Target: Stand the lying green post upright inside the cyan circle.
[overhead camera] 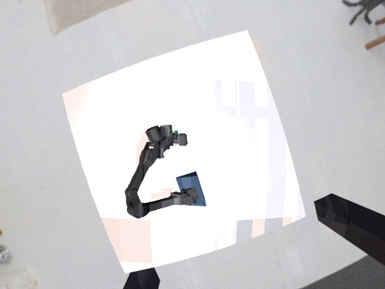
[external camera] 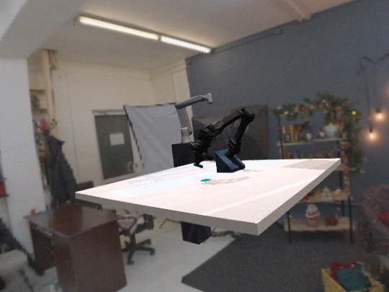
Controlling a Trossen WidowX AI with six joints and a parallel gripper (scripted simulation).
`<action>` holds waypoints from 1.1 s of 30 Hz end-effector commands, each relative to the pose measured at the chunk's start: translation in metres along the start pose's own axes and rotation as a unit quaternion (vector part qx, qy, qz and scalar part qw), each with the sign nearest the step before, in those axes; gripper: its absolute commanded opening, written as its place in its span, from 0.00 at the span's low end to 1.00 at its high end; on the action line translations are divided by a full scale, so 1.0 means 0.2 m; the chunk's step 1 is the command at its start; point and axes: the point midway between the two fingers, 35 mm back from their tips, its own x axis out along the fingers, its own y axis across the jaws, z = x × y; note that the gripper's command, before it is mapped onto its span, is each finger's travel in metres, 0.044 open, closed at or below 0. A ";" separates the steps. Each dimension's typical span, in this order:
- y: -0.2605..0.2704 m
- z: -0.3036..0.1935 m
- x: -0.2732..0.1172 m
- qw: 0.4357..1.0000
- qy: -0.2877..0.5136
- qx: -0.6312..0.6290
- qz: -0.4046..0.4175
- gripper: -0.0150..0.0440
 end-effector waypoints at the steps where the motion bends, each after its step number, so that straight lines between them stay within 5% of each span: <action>1: 0.00 0.00 0.01 1.000 -0.013 0.003 -0.007 0.29; 33: 0.01 0.01 0.03 0.993 -0.113 0.011 -0.032 0.29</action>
